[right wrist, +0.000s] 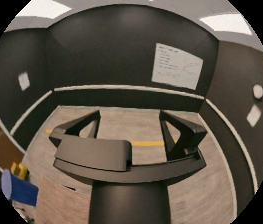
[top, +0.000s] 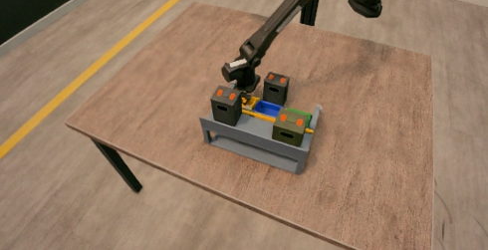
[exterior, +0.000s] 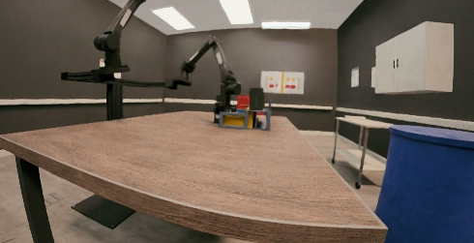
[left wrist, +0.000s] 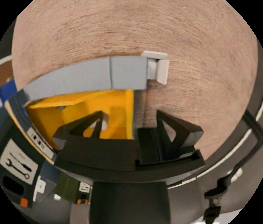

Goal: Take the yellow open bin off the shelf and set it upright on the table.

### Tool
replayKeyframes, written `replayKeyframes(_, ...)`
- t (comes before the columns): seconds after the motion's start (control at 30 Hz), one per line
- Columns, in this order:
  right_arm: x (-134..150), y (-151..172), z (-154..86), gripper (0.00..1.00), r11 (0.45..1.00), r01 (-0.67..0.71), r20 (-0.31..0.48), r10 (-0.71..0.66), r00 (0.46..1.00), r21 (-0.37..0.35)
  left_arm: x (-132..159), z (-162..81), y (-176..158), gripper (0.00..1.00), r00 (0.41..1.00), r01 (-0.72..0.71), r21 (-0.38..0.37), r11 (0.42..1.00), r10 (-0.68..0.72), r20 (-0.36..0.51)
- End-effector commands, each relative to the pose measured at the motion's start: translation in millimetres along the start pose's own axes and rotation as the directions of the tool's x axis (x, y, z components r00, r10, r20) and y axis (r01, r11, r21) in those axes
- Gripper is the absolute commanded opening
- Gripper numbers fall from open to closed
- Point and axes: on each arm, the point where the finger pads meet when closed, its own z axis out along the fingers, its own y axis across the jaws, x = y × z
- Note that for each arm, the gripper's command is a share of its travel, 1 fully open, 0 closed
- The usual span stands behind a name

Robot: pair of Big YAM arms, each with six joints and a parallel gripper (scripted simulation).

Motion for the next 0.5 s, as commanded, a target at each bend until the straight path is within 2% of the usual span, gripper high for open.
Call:
replayKeyframes(0.0, -13.8, -3.3, -6.6, 1.0, 1.0, -0.011, 0.042, 0.011, 0.999, 0.007, -6.7, -5.7, 24.4, 0.9, 1.0, 0.015, -0.038, 0.999, -0.014, 0.025)
replayKeyframes(0.03, -13.8, -3.3, -6.6, 1.0, 1.0, -0.011, 0.042, 0.011, 0.999, 0.007, -6.8, -5.8, 24.4, 0.0, 1.0, 0.015, -0.038, 0.999, -0.014, 0.025)
replayKeyframes(0.47, -13.8, -3.3, -6.6, 1.0, 1.0, -0.011, 0.042, 0.011, 0.999, 0.007, -7.5, -8.6, 24.0, 0.0, 1.0, 0.014, -0.036, 0.999, -0.013, 0.025)
